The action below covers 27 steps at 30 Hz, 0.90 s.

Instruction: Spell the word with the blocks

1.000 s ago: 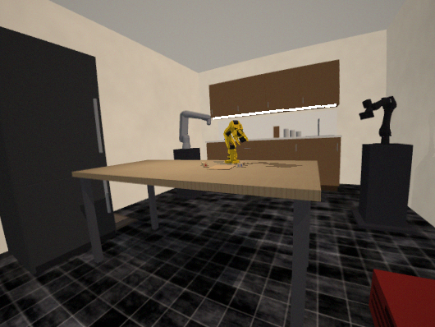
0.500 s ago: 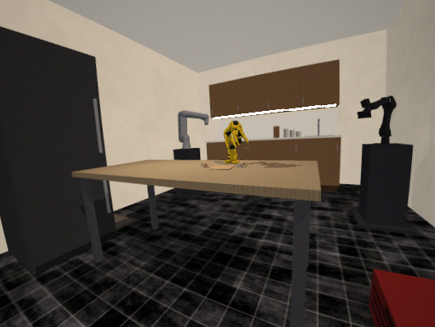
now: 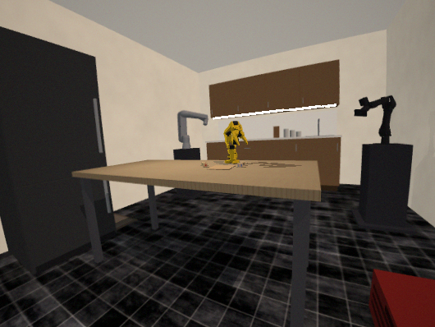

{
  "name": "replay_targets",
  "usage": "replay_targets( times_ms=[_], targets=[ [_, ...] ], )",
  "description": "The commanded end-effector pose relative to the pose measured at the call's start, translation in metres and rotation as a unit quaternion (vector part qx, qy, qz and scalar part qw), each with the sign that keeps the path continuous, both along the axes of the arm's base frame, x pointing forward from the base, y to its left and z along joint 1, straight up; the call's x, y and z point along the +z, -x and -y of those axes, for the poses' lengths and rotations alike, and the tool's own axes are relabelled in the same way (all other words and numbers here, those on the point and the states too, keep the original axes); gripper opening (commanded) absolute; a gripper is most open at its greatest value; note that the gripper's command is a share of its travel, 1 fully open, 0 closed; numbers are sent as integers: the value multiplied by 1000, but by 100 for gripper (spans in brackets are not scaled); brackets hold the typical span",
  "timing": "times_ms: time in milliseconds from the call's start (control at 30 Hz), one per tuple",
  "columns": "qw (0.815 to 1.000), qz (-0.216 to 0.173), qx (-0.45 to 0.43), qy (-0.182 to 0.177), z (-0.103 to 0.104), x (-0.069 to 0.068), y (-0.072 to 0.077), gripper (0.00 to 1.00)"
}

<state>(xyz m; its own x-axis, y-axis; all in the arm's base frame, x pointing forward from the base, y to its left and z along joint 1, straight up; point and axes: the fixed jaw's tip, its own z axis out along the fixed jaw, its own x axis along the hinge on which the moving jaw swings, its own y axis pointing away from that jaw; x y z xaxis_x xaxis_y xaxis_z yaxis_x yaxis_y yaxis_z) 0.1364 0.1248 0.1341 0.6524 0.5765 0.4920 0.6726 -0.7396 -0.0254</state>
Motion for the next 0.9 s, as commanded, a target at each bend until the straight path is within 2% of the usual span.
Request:
replay_targets(
  times_ms=[0, 867],
  targets=[
    [999, 27, 25, -4, -2, 8, -3, 32],
    [997, 44, 64, 13, -2, 7, -4, 32]
  ],
)
